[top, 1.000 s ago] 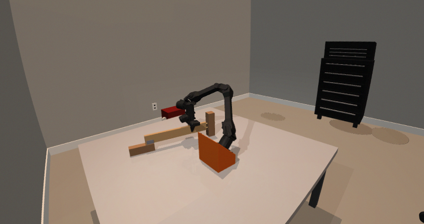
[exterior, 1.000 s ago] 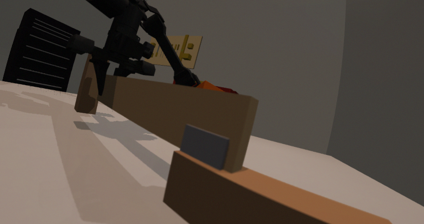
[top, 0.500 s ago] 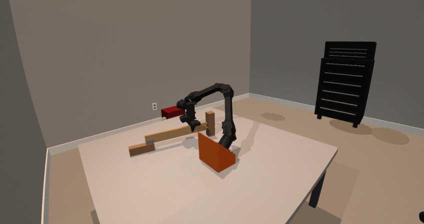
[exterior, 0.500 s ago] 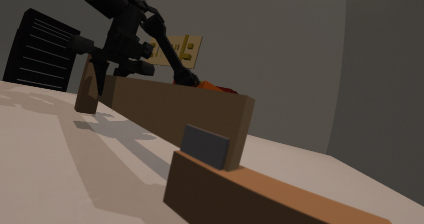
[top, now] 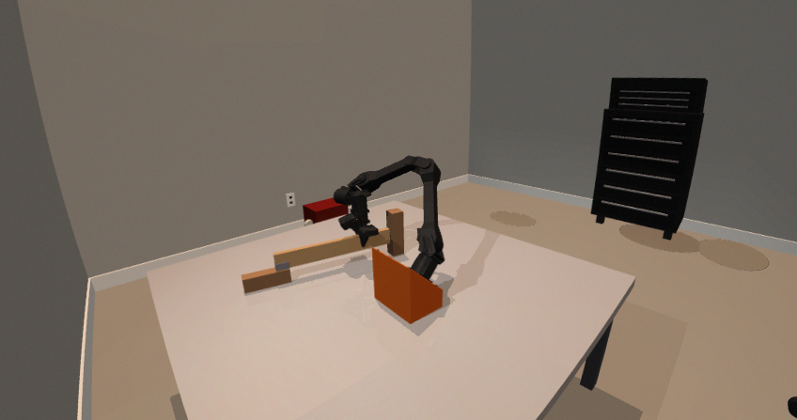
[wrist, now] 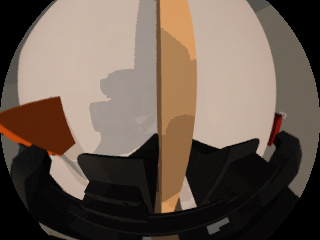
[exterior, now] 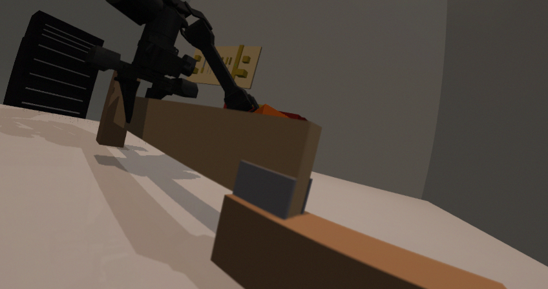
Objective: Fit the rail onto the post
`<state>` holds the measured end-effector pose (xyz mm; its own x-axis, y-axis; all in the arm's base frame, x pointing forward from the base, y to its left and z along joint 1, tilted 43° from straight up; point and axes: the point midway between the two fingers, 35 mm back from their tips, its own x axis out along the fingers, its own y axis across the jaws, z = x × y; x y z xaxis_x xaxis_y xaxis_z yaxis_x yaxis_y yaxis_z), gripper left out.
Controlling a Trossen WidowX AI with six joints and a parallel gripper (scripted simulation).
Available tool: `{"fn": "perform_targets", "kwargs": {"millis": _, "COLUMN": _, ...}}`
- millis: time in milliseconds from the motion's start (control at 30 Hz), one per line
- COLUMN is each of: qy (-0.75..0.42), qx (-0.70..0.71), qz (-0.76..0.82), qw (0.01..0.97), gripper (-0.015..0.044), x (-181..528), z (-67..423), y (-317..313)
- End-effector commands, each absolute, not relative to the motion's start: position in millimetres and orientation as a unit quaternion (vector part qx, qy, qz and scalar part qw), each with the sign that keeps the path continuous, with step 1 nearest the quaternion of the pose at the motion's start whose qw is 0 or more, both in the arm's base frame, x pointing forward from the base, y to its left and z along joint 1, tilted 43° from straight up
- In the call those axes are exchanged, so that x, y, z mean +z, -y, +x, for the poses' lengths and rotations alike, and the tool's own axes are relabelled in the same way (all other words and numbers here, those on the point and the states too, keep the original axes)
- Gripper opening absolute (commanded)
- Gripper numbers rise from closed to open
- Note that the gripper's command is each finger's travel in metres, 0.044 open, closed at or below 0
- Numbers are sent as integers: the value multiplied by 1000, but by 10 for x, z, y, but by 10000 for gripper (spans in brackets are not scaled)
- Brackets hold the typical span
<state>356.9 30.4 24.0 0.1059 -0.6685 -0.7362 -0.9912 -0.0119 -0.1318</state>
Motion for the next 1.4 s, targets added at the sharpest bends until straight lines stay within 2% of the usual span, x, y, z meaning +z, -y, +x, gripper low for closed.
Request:
{"fn": "perform_targets", "kwargs": {"millis": 0, "qy": -618, "qx": 245, "qz": -670, "qw": 330, "gripper": 0, "x": 291, "z": 3572, "y": -304}}
{"fn": "perform_targets", "kwargs": {"millis": 400, "qy": -618, "qx": 245, "qz": -670, "qw": 330, "gripper": 0, "x": 322, "z": 3568, "y": -281}}
{"fn": "perform_targets", "kwargs": {"millis": 967, "qy": -622, "qx": 245, "qz": -668, "qw": 328, "gripper": 440, "x": 272, "z": 3567, "y": -276}}
{"fn": "perform_targets", "kwargs": {"millis": 1367, "qy": -618, "qx": 246, "qz": -669, "qw": 331, "gripper": 440, "x": 294, "z": 3553, "y": -704}}
